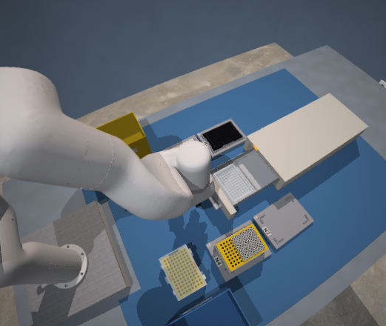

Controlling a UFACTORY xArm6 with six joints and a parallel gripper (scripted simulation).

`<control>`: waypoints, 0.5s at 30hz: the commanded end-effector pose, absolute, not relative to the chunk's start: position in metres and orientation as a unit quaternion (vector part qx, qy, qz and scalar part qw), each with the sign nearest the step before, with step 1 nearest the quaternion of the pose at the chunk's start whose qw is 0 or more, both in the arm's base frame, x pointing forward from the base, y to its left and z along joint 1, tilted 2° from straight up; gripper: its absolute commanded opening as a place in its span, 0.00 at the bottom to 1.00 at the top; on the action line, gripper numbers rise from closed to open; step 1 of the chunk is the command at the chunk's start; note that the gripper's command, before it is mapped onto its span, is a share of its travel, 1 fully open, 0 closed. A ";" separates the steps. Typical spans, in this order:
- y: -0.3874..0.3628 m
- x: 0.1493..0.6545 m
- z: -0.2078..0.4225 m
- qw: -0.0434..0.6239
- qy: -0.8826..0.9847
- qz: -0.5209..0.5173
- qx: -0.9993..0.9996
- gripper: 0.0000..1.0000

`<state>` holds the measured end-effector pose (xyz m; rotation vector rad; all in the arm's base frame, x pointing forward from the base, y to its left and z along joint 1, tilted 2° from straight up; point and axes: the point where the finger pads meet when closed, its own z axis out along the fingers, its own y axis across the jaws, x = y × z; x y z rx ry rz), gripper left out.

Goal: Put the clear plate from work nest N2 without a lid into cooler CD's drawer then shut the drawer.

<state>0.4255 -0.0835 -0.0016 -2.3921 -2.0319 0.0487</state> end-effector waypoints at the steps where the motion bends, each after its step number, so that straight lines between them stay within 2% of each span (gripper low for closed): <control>1: -0.084 0.427 0.000 0.000 -0.647 0.014 -0.762 0.00; 15: -0.084 0.429 0.000 0.000 -0.647 0.014 -0.762 0.00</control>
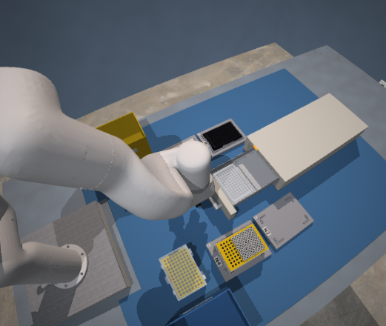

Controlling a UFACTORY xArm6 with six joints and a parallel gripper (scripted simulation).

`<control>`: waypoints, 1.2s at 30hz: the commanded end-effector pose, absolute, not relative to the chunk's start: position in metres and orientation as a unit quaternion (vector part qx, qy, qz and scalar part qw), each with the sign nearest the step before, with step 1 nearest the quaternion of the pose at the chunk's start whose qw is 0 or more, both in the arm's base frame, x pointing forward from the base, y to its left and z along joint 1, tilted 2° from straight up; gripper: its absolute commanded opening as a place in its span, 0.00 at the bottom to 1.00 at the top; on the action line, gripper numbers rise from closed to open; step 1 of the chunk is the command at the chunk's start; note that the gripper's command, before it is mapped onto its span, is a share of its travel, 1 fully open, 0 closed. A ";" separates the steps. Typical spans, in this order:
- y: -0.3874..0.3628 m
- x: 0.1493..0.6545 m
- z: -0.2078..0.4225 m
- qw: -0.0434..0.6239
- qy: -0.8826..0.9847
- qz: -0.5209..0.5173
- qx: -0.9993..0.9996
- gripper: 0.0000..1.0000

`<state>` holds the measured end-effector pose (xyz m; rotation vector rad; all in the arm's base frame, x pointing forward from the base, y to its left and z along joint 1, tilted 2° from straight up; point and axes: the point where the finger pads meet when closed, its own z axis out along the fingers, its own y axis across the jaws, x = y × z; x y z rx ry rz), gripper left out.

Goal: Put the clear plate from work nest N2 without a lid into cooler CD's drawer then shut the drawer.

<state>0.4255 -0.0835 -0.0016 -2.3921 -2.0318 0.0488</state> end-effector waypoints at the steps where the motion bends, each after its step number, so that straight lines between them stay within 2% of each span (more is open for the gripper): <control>1: -0.084 0.430 0.000 0.000 -0.647 0.014 -0.762 0.00; 36: -0.092 0.476 -0.001 0.000 -0.647 0.014 -0.762 0.00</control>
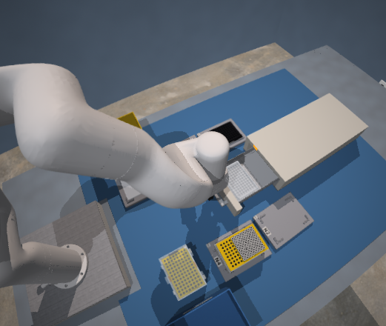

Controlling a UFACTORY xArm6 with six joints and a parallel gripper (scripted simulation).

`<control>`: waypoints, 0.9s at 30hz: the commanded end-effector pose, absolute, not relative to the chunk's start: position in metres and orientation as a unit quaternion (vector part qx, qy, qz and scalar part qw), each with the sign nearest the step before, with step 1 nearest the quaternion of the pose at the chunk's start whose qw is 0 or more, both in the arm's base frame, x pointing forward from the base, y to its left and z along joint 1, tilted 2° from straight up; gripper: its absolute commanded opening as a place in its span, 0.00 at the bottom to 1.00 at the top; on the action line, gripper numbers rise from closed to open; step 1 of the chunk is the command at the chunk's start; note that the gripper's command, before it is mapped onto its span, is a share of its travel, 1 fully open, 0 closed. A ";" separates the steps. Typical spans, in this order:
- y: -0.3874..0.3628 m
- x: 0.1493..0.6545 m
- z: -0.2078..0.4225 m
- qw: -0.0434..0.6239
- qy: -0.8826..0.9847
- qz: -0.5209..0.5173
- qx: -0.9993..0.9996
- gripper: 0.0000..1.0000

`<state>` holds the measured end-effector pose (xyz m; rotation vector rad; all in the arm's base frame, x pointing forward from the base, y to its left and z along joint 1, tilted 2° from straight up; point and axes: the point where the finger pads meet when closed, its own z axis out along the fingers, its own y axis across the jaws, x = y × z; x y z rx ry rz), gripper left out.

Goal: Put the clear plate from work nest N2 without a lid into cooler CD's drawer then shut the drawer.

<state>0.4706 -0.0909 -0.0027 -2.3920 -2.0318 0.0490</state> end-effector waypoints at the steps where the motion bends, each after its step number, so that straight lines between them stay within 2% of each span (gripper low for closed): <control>1: -0.092 0.478 -0.001 0.000 -0.647 0.014 -0.762 0.00; 27: -0.097 0.510 -0.002 0.000 -0.647 0.014 -0.762 0.00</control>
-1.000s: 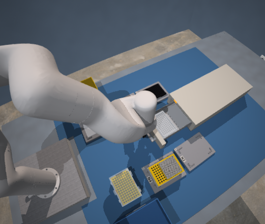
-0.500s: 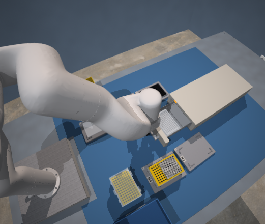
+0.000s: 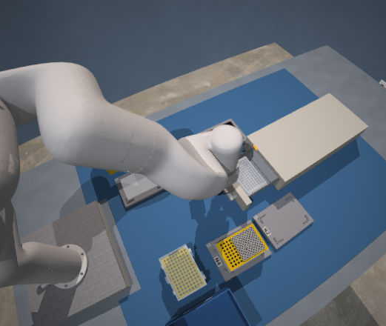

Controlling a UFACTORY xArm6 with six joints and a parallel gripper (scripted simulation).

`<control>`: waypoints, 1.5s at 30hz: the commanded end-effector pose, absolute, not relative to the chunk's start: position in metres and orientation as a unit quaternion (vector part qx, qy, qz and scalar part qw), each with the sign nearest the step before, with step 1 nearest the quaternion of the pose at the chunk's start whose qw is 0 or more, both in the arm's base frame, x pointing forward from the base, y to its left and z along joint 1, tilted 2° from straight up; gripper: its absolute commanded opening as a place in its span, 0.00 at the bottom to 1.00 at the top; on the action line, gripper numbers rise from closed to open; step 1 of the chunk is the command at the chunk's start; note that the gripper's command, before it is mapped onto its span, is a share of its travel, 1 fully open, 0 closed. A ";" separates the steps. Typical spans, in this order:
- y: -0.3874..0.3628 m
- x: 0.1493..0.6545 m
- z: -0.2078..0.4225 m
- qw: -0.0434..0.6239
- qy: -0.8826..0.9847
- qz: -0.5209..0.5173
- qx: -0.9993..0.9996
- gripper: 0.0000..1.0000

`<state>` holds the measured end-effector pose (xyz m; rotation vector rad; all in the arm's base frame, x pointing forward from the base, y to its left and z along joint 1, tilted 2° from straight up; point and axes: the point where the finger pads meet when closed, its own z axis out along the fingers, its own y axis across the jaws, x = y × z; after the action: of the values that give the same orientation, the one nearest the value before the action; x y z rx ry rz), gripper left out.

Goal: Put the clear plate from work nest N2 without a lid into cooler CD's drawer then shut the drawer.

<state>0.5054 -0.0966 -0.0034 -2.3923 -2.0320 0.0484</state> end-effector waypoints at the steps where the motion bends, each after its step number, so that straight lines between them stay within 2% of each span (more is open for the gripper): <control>1: -0.098 0.512 -0.002 0.000 -0.647 0.014 -0.762 0.00; 45: -0.107 0.567 -0.003 -0.001 -0.647 0.014 -0.762 0.00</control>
<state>0.5579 -0.1053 -0.0046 -2.3924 -2.0321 0.0483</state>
